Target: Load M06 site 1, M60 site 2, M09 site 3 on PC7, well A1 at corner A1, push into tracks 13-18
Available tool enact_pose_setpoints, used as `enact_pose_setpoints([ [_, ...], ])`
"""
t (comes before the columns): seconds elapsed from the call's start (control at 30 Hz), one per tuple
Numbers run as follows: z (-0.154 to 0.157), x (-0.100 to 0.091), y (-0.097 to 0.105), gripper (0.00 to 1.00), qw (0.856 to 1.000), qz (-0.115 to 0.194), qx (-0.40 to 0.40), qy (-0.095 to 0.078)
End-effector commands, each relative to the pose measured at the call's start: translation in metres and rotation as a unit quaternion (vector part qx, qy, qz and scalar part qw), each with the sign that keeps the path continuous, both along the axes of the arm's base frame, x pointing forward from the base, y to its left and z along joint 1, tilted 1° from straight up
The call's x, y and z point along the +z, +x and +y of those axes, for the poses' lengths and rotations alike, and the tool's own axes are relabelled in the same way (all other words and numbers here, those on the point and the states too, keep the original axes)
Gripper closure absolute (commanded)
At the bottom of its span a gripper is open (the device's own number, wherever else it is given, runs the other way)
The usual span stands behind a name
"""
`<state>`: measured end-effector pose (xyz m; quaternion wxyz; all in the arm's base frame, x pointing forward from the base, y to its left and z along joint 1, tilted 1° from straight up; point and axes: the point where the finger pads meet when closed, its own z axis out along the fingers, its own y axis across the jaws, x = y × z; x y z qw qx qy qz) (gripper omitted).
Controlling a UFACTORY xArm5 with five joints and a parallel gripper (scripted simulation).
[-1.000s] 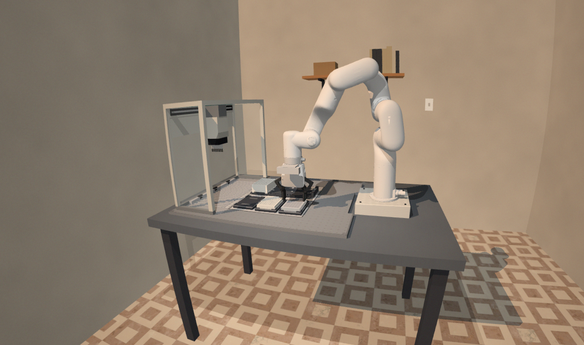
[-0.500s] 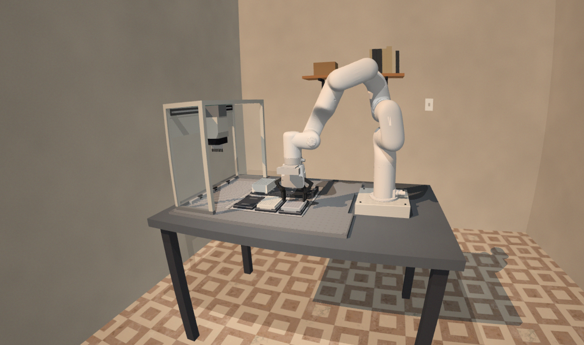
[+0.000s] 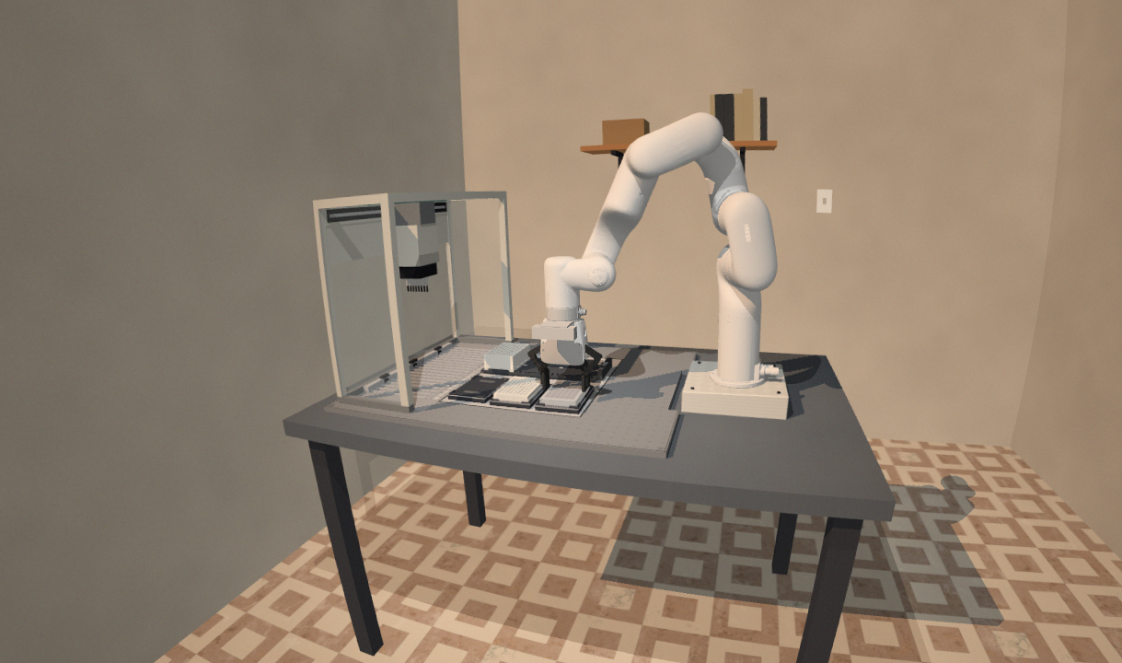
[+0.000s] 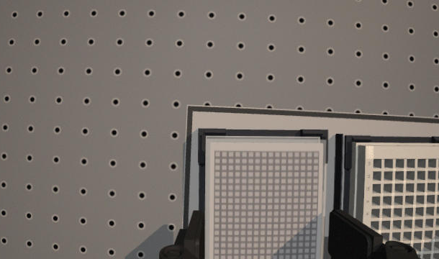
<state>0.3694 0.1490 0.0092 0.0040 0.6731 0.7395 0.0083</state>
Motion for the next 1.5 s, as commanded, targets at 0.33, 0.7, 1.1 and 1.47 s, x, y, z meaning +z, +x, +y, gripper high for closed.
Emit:
enact_pose_setpoints([
  [0.33,0.0005,-0.0071,0.0014,0.0,1.0,-0.003,0.0,-0.002],
  [0.7,0.0005,-0.0084,0.0014,0.0,1.0,-0.003,0.0,-0.002],
  [1.1,0.0005,-0.0078,0.0014,1.0,1.0,-0.003,0.0,-0.002],
  [1.47,0.0005,-0.0078,0.0014,1.0,1.0,-0.003,0.0,-0.002],
])
